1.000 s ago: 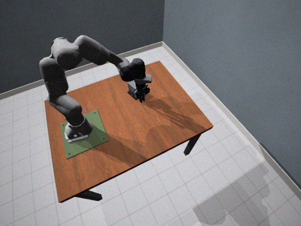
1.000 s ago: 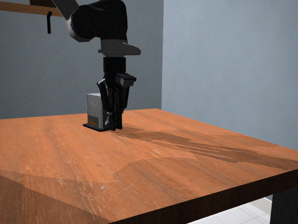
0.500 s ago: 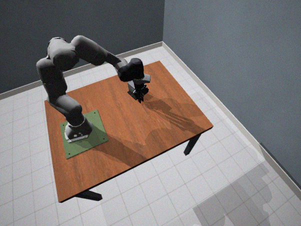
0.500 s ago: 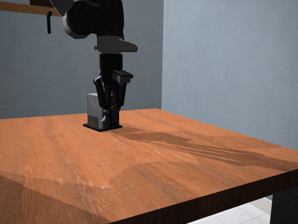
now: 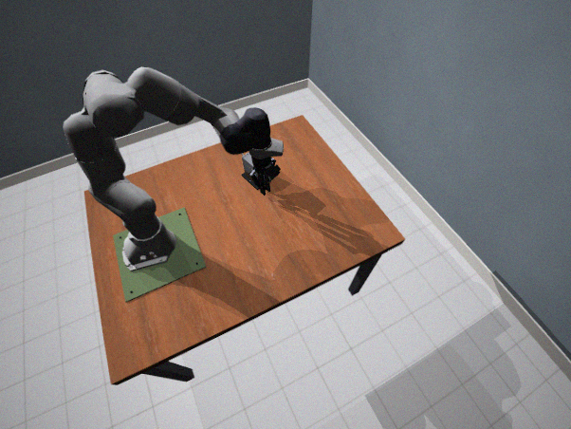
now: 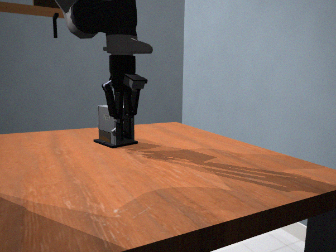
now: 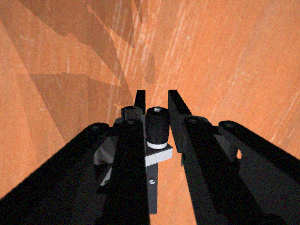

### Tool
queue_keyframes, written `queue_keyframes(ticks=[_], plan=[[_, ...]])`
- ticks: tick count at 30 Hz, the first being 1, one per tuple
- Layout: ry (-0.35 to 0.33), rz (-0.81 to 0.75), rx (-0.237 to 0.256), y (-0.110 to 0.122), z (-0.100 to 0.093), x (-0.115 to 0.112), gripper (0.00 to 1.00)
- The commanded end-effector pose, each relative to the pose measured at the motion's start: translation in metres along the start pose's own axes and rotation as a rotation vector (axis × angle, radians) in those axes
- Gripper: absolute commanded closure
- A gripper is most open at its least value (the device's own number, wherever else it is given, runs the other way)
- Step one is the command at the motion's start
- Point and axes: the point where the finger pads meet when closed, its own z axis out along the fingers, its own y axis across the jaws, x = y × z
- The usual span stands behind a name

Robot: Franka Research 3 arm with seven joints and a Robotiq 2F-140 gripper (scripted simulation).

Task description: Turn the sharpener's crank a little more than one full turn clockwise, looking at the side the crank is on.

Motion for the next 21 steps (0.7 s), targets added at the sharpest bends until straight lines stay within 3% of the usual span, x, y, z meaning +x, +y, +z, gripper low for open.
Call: queue_keyframes(ticks=[1, 21], plan=[[0.0, 0.01, -0.004, 0.003, -0.006, 0.0, 0.9], [0.0, 0.01, -0.004, 0.006, -0.029, 0.0, 0.9]])
